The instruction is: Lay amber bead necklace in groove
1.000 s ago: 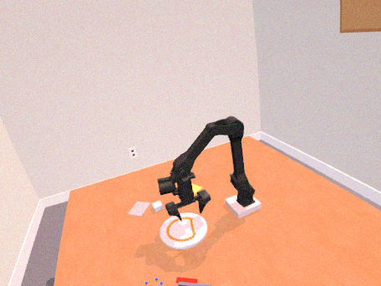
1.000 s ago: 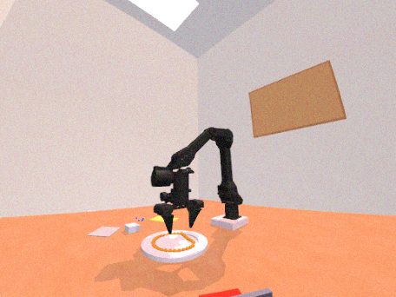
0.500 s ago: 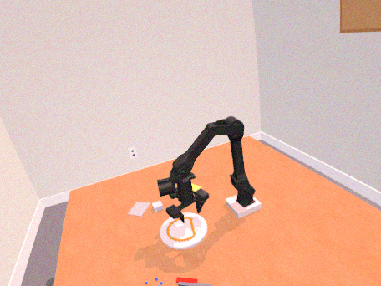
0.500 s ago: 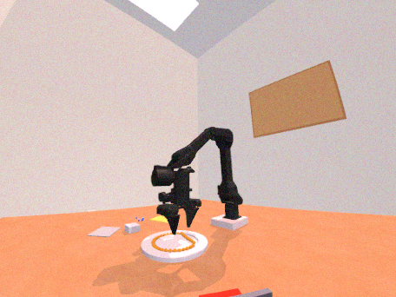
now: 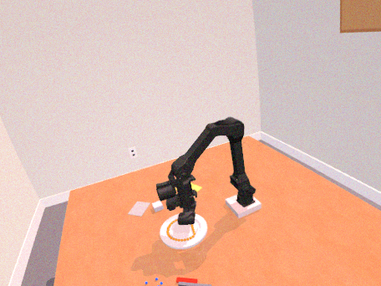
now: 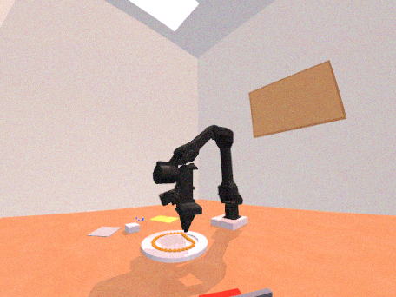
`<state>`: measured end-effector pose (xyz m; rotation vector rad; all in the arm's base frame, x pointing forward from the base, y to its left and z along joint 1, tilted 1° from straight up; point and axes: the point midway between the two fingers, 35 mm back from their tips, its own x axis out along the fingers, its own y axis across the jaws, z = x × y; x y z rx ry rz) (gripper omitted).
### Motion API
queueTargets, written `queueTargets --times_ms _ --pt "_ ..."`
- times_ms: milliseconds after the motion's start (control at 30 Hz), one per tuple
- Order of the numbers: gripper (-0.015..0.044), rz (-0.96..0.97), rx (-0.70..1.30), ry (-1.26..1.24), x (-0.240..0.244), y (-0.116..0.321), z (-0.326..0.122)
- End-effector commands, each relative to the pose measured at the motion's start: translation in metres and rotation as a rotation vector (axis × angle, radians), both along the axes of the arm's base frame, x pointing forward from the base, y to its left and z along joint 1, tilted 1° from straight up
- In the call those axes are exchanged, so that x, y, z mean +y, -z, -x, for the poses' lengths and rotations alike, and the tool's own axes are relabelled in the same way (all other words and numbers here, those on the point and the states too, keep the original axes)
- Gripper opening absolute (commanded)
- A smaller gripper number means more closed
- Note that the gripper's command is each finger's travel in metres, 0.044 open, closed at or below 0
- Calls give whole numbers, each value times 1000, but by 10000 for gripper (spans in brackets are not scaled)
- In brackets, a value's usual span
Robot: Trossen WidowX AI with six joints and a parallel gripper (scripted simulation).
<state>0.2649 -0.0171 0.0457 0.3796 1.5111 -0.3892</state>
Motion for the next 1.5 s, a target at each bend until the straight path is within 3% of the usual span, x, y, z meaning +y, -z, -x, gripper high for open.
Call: queueTargets --times_ms 0,333,1467 --pt "120 21 5 -995 41 -16 -11" --pt "120 33 10 -1479 57 -21 -12" --pt "120 35 7 -1471 56 -8 -14"
